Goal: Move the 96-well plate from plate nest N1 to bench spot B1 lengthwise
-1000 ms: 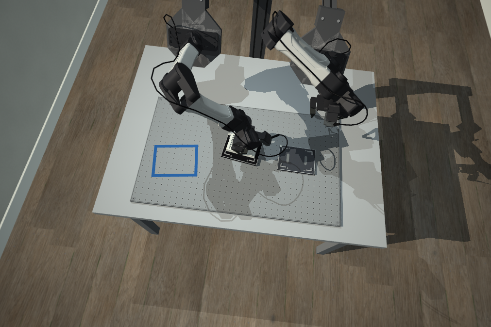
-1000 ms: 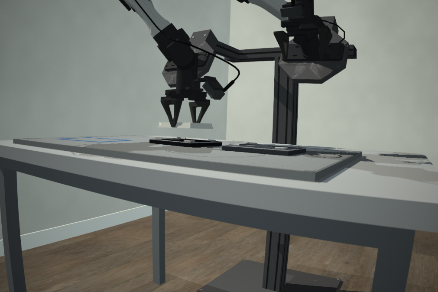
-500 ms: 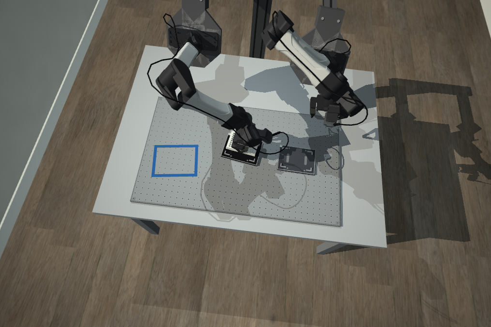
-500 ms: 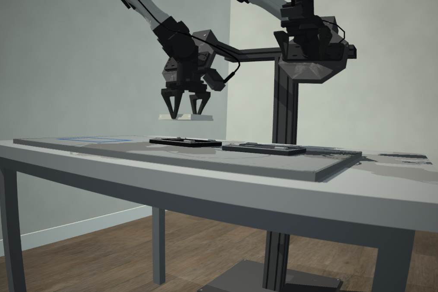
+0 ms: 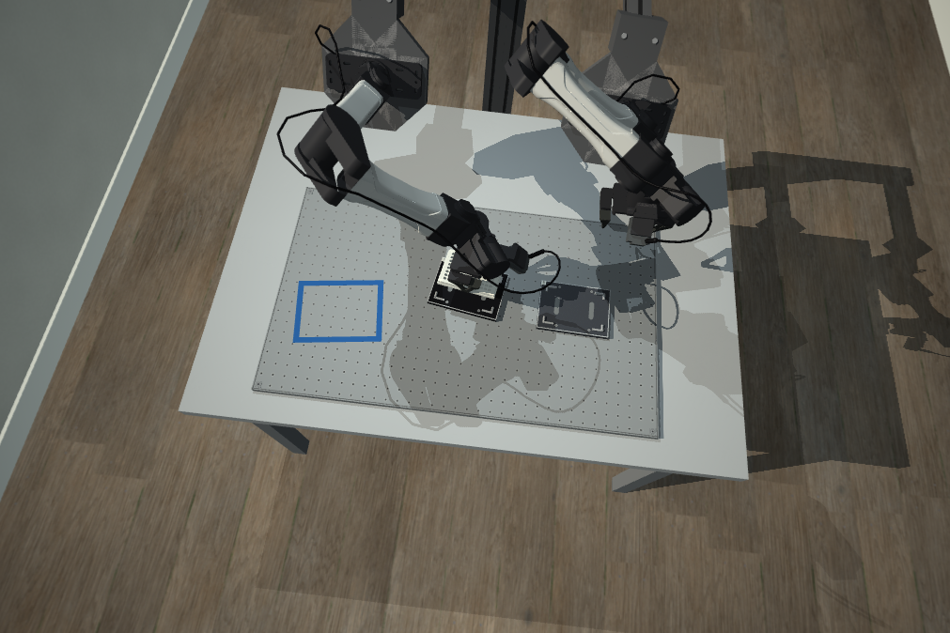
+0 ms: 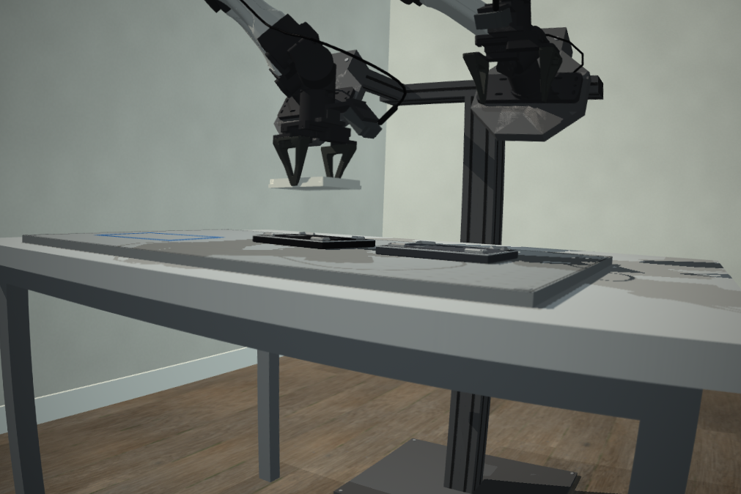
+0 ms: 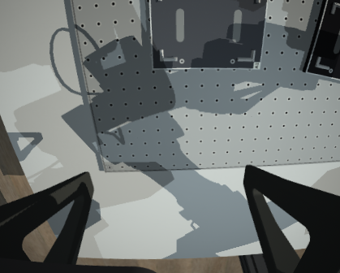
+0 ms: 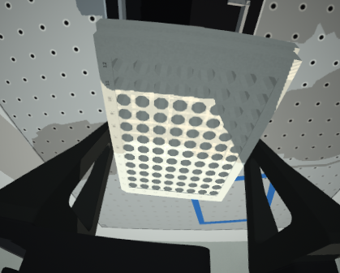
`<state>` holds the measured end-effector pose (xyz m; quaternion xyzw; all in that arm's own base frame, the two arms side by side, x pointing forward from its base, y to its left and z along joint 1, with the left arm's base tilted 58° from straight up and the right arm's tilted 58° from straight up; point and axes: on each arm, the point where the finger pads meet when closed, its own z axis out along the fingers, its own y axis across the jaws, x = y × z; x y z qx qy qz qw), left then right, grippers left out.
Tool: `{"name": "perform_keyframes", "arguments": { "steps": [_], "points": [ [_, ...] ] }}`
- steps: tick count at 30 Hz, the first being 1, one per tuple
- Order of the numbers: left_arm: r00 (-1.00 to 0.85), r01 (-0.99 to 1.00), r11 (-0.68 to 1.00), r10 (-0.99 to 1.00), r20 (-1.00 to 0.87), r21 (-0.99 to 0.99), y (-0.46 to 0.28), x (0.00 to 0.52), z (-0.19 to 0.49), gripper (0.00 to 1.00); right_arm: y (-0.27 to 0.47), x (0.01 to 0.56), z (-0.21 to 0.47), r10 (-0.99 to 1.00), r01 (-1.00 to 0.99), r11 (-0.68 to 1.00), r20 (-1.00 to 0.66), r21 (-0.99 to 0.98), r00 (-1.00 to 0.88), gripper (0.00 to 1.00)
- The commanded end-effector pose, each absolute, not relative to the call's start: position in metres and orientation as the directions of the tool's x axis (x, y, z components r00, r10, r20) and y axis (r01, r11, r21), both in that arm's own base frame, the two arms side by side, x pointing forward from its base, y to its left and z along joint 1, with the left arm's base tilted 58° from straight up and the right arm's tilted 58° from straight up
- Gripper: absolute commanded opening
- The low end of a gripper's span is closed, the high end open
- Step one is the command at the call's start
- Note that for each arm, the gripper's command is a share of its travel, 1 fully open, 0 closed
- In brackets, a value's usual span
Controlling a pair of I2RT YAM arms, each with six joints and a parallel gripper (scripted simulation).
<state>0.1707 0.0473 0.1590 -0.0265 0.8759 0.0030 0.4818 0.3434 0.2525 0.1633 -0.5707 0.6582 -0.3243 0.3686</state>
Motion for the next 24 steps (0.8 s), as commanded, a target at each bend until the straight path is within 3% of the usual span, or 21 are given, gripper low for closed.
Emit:
{"name": "perform_keyframes", "arguments": {
  "steps": [1,24],
  "points": [
    [-0.529,-0.040,0.999,-0.034,-0.848,-0.015,0.0465,0.1711,0.1612,1.00,0.2497,0.3310,0.1638,-0.992,-0.521,0.127,-0.101,-0.844,-0.078,0.00],
    [-0.529,-0.040,0.999,-0.034,-0.848,-0.015,0.0465,0.1711,0.1612,1.00,0.2454,0.3353,0.1567,-0.992,-0.530,0.123,-0.087,-0.839,-0.092,0.00]
  ]
}}
